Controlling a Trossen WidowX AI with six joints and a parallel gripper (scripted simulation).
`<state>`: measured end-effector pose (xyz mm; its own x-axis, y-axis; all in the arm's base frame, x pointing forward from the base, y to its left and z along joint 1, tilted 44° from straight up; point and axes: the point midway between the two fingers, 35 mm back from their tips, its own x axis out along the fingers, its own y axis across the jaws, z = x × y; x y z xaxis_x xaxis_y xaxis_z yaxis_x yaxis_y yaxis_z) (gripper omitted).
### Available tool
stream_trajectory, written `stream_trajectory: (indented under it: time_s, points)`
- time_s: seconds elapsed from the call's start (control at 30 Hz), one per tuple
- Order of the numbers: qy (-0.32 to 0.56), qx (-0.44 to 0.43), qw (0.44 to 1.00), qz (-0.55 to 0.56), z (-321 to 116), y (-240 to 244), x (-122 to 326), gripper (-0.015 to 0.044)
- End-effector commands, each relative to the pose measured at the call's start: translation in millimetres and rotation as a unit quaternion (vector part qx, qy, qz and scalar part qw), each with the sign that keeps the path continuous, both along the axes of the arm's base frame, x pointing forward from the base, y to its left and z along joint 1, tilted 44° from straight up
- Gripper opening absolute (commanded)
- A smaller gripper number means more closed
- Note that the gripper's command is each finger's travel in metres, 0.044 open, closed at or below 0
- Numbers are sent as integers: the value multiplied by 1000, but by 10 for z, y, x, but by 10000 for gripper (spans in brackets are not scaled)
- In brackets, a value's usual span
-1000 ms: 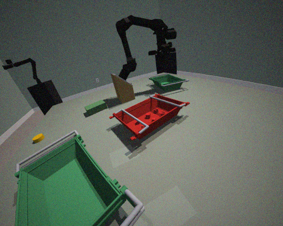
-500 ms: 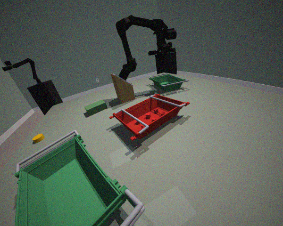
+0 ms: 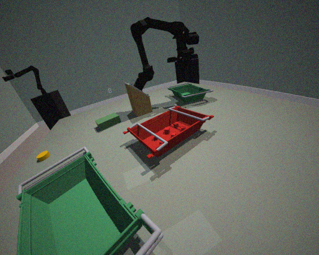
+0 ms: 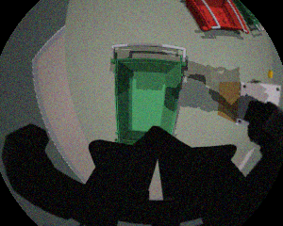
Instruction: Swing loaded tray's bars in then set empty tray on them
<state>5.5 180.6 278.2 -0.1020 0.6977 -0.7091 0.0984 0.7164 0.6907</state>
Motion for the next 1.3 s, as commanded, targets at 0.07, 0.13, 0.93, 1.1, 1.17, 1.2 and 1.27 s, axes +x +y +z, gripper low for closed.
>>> stream_trajectory:
  time_s: [0.07,0.13,0.93,1.1,1.17,1.2,1.27]
  points:
    - [0,0,1000,-2,-3,5,6,0]
    - [0,0,1000,-2,-3,5,6,0]
    - [-170,14,971,169,30,-186,49,440]
    - [-345,40,870,350,-173,-129,23,440]
    - [-408,50,811,416,-256,-108,11,440]
    - [-438,55,778,447,-298,-98,4,440]
    - [-494,65,705,505,-383,-77,-11,440]
